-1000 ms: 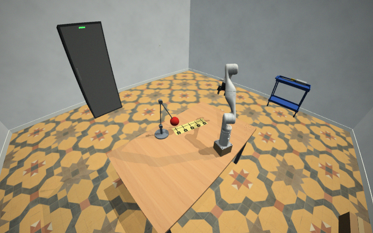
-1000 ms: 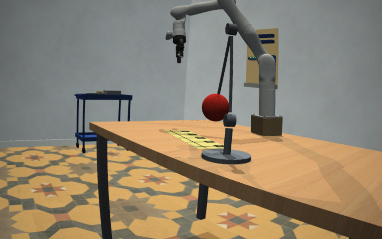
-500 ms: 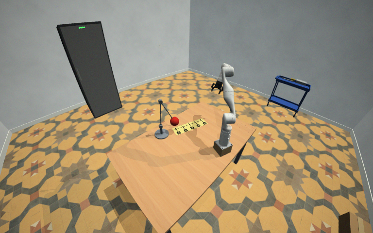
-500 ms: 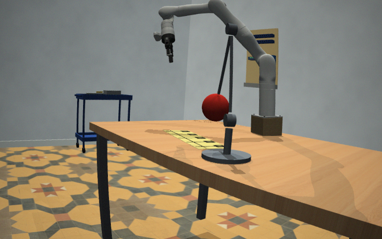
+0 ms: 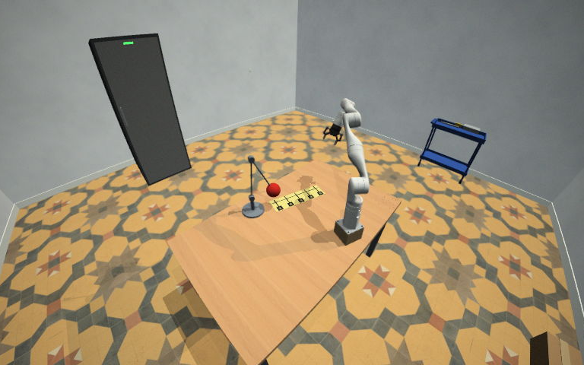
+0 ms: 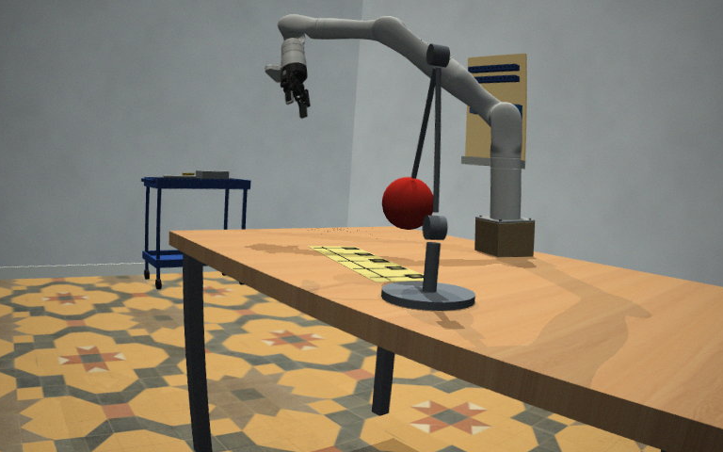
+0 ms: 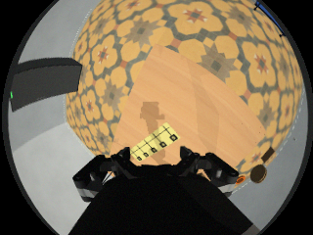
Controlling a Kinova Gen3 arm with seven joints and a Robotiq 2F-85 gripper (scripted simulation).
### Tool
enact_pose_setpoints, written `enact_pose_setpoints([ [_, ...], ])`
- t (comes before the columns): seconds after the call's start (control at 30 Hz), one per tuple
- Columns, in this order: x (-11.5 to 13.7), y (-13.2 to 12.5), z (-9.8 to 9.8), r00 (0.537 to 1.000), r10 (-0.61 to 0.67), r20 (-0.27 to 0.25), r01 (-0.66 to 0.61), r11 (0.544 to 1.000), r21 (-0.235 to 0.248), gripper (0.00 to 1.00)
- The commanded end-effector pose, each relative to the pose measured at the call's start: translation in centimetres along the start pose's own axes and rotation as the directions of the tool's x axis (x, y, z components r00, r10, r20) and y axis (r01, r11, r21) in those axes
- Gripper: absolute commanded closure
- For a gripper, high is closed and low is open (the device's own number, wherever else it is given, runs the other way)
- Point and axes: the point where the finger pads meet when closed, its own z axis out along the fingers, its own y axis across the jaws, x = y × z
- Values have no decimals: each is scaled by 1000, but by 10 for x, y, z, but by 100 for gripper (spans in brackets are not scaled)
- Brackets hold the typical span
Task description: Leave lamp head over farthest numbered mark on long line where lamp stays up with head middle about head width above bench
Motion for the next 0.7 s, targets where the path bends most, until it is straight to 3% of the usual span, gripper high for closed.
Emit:
enact_pose_setpoints([
  [0.0,19,-9,9,997,62,37,-62,998,18,0],
  [0.37,72,-47,14,961,264,80,-270,959,86,0],
  [0.43,72,-47,14,961,264,80,-270,959,86,0],
  [0.67,110,-63,13,921,380,89,-390,907,158,0],
])
